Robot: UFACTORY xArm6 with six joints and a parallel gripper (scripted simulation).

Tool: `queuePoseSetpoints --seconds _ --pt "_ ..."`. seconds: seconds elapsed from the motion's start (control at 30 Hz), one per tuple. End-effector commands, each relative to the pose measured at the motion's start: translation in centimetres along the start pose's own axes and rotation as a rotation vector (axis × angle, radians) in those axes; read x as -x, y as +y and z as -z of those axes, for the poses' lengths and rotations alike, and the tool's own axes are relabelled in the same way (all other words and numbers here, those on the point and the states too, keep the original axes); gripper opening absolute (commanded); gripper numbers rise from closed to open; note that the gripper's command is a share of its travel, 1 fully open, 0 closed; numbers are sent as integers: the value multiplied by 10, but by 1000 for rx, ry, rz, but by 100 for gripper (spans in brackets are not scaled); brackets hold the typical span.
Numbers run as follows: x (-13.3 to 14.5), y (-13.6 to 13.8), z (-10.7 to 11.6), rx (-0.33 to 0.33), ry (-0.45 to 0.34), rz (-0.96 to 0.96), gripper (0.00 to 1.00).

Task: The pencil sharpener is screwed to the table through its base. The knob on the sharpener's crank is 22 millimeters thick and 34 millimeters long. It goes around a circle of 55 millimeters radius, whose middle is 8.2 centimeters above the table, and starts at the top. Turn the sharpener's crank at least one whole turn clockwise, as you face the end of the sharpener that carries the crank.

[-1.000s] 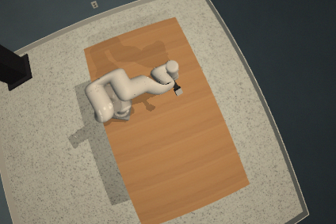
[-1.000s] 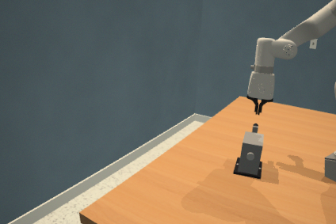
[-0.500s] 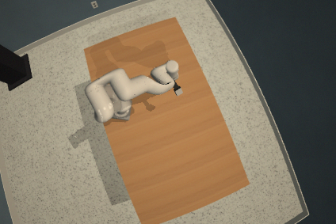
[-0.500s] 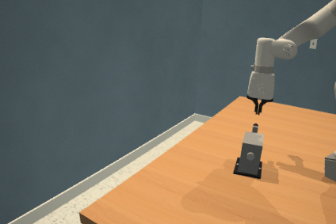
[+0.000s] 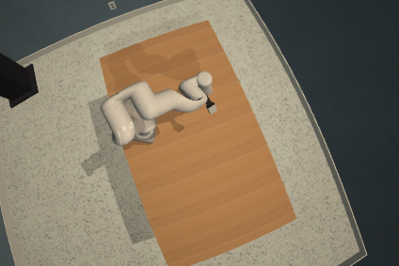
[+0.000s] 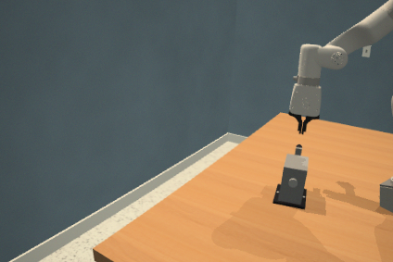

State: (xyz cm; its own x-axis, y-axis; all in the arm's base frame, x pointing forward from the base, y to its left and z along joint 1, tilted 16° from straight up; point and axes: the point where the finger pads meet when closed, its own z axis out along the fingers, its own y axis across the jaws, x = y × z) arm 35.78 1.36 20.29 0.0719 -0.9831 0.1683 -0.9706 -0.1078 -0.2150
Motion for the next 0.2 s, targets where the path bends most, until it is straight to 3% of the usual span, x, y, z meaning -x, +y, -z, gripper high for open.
queuePoseSetpoints --seconds 0.0,0.17 --pt "0 -1 1 -4 0 0 0" --pt "0 -1 1 -4 0 0 0"
